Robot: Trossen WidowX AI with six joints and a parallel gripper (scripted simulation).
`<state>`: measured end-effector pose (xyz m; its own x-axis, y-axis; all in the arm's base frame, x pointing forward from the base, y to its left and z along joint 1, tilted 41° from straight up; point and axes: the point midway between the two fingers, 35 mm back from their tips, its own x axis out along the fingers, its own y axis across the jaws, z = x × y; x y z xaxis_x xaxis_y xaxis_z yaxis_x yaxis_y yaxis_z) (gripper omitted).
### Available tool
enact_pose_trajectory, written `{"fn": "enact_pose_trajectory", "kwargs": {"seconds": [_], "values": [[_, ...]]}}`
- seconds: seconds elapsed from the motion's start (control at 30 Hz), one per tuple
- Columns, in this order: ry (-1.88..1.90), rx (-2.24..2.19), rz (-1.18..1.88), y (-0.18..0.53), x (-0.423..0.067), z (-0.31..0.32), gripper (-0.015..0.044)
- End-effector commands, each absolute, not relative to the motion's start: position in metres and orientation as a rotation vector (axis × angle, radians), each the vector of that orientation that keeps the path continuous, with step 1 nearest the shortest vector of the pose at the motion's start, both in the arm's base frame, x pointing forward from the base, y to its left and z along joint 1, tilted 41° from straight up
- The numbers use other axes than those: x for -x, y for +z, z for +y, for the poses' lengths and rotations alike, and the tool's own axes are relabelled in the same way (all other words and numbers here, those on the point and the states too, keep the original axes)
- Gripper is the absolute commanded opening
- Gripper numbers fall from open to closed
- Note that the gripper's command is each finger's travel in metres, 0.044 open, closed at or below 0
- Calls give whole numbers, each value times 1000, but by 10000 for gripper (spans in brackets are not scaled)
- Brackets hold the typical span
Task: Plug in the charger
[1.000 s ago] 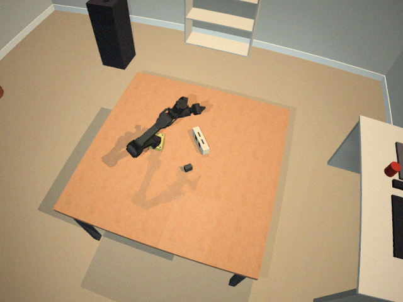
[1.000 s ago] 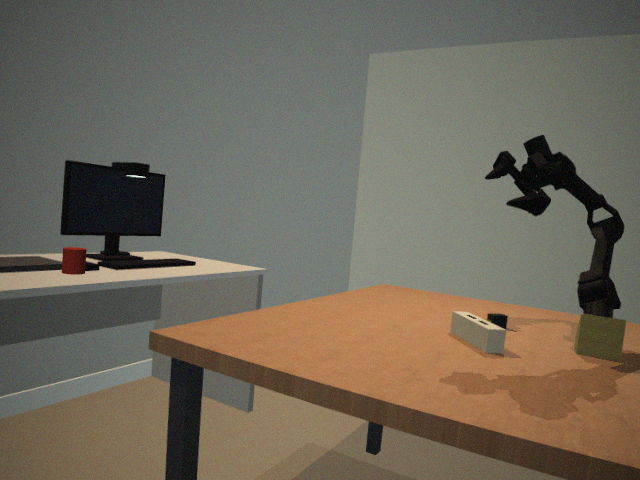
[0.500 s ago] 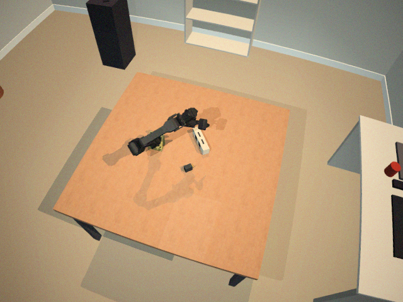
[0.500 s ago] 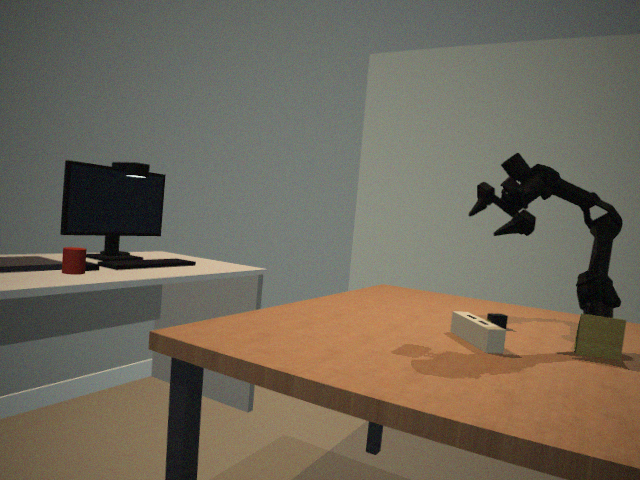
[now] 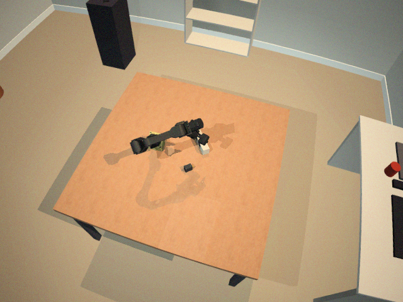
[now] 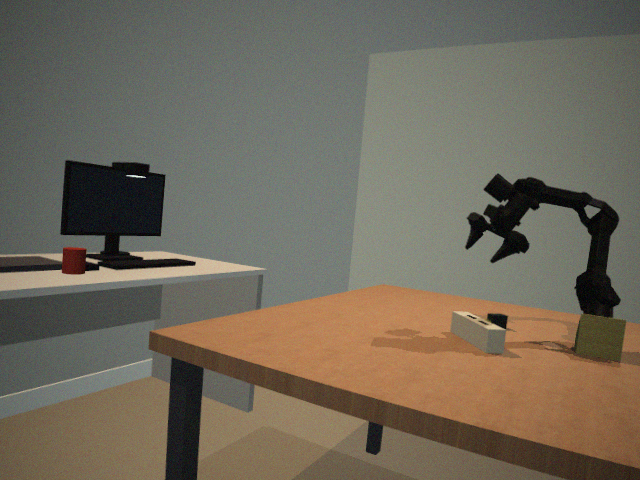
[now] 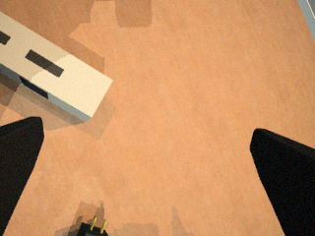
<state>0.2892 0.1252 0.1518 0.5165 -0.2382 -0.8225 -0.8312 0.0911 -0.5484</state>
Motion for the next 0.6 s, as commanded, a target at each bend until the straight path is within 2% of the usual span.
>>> {"fn": "enact_pose_trajectory", "kwargs": {"seconds": [0.0, 0.57], "values": [[502, 1426, 1081, 144, -291, 104, 440], [220, 1295, 1429, 124, -284, 18, 440]]}}
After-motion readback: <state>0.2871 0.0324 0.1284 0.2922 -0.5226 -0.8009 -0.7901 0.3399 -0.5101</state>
